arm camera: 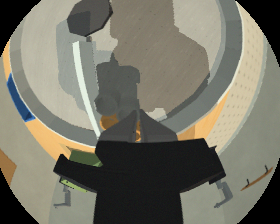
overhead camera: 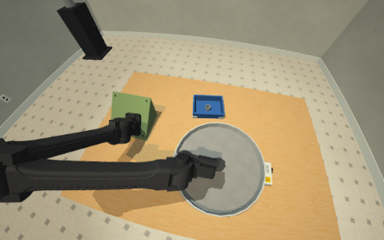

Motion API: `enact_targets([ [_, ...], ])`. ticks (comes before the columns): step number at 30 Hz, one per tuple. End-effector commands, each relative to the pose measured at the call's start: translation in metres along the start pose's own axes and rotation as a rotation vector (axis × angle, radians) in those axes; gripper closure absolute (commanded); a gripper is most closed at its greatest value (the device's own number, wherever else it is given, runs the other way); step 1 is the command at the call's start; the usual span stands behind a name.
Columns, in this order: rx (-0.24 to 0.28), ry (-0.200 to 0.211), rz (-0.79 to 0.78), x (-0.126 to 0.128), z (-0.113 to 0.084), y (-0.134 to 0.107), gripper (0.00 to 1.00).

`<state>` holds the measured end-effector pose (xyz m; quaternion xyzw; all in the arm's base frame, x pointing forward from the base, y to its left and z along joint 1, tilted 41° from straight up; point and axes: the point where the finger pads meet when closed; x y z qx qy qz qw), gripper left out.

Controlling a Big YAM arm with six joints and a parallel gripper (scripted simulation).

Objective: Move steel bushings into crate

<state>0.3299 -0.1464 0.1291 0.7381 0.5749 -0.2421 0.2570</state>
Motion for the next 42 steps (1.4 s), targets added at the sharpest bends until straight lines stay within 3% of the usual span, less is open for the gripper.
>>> enact_targets([
  [1, -0.032, 0.013, 0.006, -0.001, -0.008, 0.011, 1.0],
  [6, -0.032, 0.013, 0.005, -0.001, -0.008, 0.012, 1.0],
  [13, -0.05, 0.017, 0.027, -0.004, -0.033, 0.017, 1.0],
  [16, -0.042, 0.015, 0.02, -0.002, -0.034, 0.017, 1.0],
  [23, -0.051, 0.019, 0.028, -0.005, -0.07, 0.015, 1.0],
  [28, -0.039, 0.017, 0.018, -0.001, -0.081, 0.015, 1.0],
  [32, -0.025, 0.014, 0.037, -0.008, -0.078, 0.014, 1.0],
  [33, 0.004, 0.004, 0.01, -0.002, -0.067, 0.0, 1.0],
  [42, 0.0, 0.005, 0.007, -0.001, -0.068, 0.001, 1.0],
])
Point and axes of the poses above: the point where the finger pads meet when closed, its own z axis out along the fingers, its own x axis across the jaws, y = z × x, and after that the axes turned 10 degrees about z, right-handed
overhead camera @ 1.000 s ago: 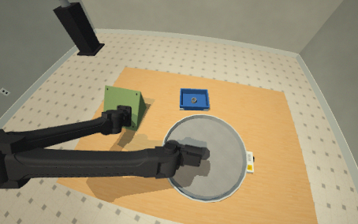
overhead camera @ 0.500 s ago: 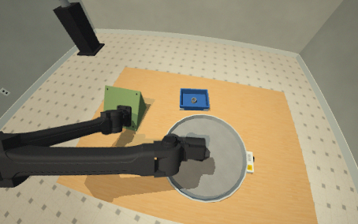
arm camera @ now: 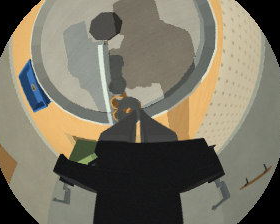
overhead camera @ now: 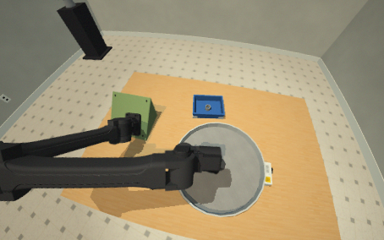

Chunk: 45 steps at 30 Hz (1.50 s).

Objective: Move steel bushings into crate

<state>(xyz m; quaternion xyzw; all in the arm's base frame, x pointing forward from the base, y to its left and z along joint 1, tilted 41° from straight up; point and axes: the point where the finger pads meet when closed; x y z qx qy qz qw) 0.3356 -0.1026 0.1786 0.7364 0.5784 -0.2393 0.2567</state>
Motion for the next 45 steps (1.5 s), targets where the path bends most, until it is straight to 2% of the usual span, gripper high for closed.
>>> enact_targets([
  [1, 0.005, -0.001, 0.013, -0.002, -0.002, -0.001, 1.0],
  [28, 0.005, -0.001, 0.01, -0.001, -0.002, -0.001, 1.0],
  [35, 0.005, 0.0, -0.011, 0.019, -0.001, -0.004, 1.0],
  [39, -0.004, 0.003, -0.003, 0.038, -0.001, -0.006, 1.0],
  [41, -0.004, 0.003, -0.003, 0.038, -0.001, -0.006, 1.0],
  [42, -0.034, 0.015, 0.024, 0.042, -0.012, 0.007, 1.0],
  [43, -0.016, 0.007, 0.007, 0.051, -0.004, -0.004, 1.0],
  [45, -0.008, 0.004, 0.0, 0.068, -0.001, -0.011, 1.0],
])
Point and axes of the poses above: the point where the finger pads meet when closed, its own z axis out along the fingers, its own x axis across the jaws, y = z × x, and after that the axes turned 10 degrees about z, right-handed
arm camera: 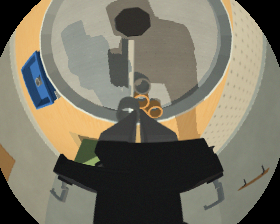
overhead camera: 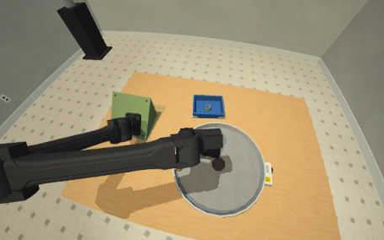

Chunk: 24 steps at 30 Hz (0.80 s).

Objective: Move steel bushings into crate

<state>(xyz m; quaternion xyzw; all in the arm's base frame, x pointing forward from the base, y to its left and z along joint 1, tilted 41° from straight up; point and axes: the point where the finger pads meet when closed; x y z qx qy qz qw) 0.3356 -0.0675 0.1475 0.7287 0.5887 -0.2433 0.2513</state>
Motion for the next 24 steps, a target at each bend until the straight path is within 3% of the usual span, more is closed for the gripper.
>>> enact_targets([
  [1, -0.011, 0.002, 0.029, 0.032, -0.001, -0.002, 1.0],
  [7, -0.042, 0.027, 0.058, 0.1, -0.016, 0.004, 1.0],
  [11, -0.04, 0.031, 0.057, 0.153, -0.016, -0.005, 1.0],
  [13, -0.04, 0.031, 0.057, 0.153, -0.016, -0.005, 1.0],
  [24, -0.035, 0.039, 0.053, 0.28, -0.016, -0.029, 1.0],
])
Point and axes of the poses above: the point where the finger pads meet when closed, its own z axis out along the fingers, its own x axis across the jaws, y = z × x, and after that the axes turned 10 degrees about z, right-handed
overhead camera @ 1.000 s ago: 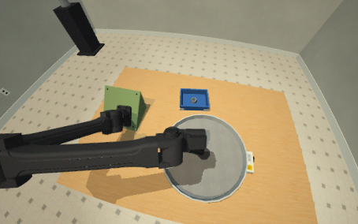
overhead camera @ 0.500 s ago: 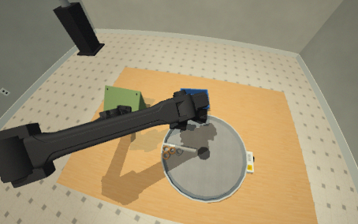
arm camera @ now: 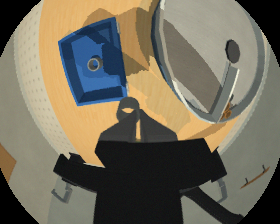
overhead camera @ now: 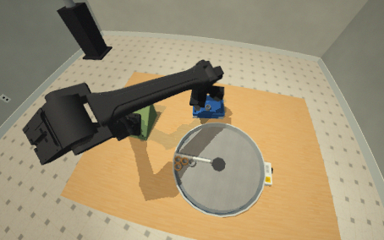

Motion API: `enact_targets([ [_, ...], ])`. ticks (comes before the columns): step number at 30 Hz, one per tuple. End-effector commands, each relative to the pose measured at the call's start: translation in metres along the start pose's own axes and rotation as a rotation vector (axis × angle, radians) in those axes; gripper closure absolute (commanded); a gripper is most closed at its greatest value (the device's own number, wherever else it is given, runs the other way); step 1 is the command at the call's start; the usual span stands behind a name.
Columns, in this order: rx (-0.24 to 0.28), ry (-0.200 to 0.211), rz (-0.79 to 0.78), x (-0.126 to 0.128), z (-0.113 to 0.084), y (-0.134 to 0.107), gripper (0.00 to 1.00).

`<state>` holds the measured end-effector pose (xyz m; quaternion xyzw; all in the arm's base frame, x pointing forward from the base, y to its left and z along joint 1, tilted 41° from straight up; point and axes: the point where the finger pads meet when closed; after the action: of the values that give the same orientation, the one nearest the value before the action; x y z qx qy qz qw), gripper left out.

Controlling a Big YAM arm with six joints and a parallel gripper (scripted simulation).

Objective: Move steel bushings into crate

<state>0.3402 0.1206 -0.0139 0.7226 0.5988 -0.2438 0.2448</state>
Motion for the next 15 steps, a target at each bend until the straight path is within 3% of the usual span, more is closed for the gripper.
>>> enact_targets([
  [1, -0.035, 0.026, 0.076, 0.043, -0.014, 0.012, 1.0],
  [4, -0.035, 0.027, 0.075, 0.068, -0.014, 0.008, 1.0],
  [6, -0.035, 0.027, 0.075, 0.068, -0.014, 0.008, 1.0],
  [7, -0.009, 0.011, 0.094, 0.063, -0.006, 0.013, 1.0],
  [9, -0.027, 0.016, 0.068, 0.083, -0.014, 0.003, 1.0],
  [15, -0.026, 0.013, 0.066, 0.102, -0.013, -0.001, 1.0],
])
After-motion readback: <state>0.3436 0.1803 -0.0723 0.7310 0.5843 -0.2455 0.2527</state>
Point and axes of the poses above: the point where the finger pads meet when closed, its own z axis out along the fingers, its own x axis across the jaws, y = z × x, and after that the axes turned 10 degrees about z, right-handed
